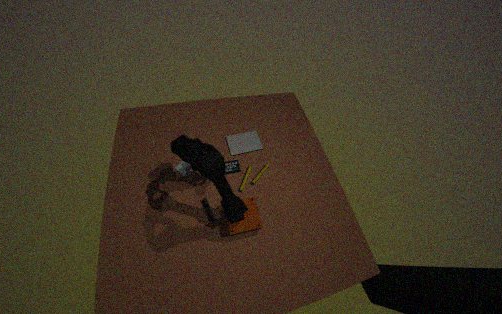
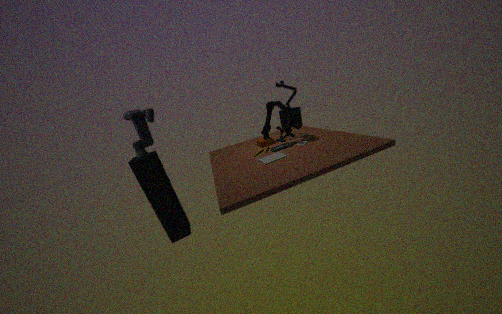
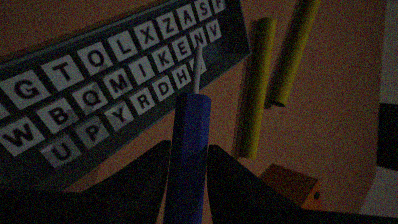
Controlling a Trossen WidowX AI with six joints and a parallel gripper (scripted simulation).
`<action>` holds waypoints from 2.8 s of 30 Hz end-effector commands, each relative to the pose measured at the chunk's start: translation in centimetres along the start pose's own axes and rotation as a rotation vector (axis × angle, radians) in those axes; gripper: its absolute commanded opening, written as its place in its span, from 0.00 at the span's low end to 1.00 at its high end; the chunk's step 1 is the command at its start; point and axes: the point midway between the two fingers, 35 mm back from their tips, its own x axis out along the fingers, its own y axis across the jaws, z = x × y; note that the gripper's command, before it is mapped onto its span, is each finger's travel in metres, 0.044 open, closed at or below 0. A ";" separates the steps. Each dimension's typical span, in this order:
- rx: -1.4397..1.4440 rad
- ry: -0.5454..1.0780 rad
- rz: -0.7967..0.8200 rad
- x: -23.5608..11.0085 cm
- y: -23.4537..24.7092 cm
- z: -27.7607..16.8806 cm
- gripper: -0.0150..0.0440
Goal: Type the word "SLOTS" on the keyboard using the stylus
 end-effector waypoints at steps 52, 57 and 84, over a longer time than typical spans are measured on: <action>-1.796 0.047 -0.394 1.8 -5.5 7.6 0.25; -1.952 0.091 -0.434 1.9 -6.0 8.2 0.25; -1.974 0.098 -0.440 4.5 -4.1 7.5 0.25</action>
